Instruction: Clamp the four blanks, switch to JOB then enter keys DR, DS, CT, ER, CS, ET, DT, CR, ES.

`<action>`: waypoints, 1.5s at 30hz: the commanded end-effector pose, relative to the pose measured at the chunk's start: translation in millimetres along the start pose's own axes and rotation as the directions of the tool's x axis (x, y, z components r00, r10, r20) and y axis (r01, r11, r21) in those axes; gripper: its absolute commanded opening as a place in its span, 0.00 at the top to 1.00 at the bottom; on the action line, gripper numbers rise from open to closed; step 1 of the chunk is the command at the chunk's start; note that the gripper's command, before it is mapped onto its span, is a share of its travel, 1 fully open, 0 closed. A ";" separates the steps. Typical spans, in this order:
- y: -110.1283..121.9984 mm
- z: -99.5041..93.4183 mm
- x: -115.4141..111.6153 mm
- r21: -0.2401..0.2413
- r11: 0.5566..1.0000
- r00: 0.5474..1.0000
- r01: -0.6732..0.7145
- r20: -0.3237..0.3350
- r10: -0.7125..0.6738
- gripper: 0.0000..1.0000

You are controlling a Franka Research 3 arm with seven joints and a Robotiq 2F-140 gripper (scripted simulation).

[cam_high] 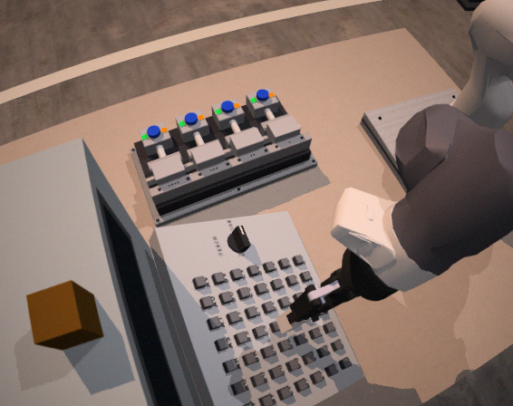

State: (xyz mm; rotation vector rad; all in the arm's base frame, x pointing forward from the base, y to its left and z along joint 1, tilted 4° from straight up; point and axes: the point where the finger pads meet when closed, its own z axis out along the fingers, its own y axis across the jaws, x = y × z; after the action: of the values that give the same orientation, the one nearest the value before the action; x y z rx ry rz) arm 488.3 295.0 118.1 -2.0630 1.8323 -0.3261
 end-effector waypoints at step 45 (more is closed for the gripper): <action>69.4 -10.1 38.6 -0.011 1.000 1.000 0.021 -0.006 -0.021 1.00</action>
State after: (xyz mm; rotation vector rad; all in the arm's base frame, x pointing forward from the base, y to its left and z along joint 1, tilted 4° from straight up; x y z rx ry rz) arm 425.3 246.8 96.6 -2.1294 1.8006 -0.3292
